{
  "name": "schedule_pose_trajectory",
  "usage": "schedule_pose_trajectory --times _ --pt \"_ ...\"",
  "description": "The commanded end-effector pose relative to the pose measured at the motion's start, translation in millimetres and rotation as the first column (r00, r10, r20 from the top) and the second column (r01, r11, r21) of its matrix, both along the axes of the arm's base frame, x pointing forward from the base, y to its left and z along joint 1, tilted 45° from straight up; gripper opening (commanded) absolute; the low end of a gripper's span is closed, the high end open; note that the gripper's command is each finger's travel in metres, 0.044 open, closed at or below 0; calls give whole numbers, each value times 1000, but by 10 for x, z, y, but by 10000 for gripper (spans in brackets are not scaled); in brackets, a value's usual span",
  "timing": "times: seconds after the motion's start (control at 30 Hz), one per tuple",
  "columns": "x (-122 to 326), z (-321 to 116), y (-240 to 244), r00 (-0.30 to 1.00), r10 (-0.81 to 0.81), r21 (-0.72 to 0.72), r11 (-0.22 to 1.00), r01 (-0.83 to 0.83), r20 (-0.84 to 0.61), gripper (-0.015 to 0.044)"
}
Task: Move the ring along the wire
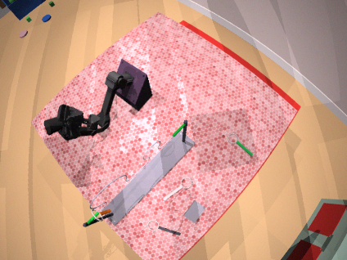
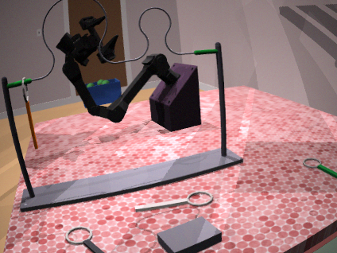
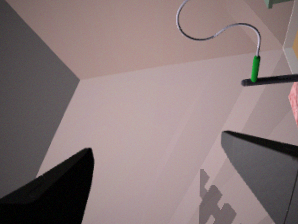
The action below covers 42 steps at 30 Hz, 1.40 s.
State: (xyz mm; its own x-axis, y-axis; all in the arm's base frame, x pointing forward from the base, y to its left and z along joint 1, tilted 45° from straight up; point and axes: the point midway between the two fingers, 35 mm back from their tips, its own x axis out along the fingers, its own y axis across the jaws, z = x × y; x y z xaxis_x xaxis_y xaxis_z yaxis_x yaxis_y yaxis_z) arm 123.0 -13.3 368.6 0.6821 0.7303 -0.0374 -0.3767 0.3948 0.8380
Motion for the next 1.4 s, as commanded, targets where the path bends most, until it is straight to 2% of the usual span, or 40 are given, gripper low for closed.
schedule_pose_trajectory --times 0.0,0.27,0.83,1.37 --pt "-2 3 2 1000 -1 0 1000 1 1 374" --pt "-136 190 139 998 -49 -35 998 51 42 164" --pt "-156 662 670 968 -181 -129 970 205 175 160" --pt "420 1023 1050 896 -294 -219 900 377 333 160"
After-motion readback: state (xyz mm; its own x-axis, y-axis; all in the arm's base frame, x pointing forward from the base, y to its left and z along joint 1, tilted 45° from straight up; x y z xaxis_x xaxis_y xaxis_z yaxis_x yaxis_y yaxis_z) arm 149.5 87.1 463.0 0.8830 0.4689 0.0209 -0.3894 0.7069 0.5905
